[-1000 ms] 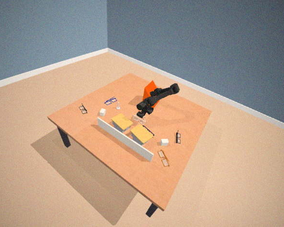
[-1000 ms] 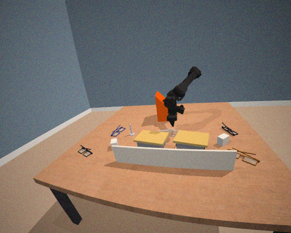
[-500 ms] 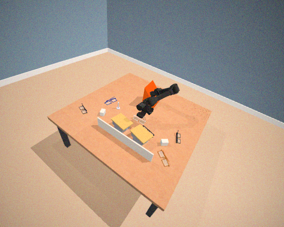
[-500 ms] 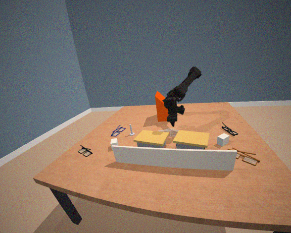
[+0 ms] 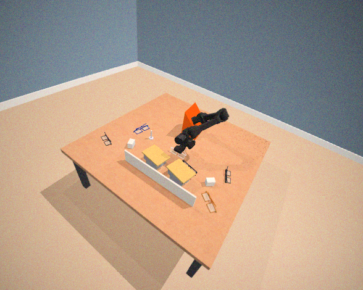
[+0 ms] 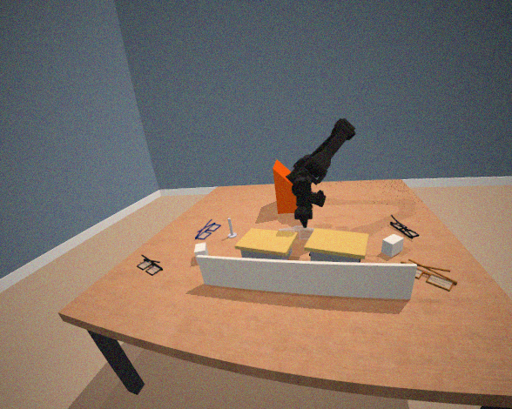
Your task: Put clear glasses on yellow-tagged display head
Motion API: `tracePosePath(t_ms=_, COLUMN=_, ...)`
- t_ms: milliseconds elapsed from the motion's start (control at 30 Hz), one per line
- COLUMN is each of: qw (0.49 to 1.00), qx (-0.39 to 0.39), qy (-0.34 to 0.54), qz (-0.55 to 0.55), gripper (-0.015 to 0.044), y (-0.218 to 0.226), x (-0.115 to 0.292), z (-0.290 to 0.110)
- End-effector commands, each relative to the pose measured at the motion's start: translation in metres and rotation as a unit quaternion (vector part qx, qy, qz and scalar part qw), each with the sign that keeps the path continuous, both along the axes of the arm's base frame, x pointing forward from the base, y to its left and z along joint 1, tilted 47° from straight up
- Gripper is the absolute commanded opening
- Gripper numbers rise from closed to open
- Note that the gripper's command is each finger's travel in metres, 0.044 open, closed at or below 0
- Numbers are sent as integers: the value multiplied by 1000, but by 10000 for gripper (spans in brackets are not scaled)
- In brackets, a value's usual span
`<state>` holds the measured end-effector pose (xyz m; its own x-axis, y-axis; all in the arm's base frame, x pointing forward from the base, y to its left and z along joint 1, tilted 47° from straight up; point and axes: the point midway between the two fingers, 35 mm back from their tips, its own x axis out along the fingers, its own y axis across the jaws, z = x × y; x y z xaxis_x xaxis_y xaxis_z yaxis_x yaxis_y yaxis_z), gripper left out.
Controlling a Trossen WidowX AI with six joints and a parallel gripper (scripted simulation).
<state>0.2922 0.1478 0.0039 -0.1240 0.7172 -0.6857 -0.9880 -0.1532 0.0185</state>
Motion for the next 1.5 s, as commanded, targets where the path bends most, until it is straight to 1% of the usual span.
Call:
tracePosePath(t_ms=0, qw=1000, qx=1, qy=6, qz=0, gripper=120, y=6, x=-4, z=-7)
tracePosePath(t_ms=633, qw=1000, qx=3, qy=7, qz=0, gripper=120, y=27, x=-6, z=-27)
tracePosePath(t_ms=1333, qw=1000, qx=3, qy=7, qz=0, gripper=120, y=27, x=-12, z=-28)
tracePosePath(t_ms=1467, qw=1000, qx=2, qy=3, qz=1, gripper=93, y=27, x=-8, z=-27)
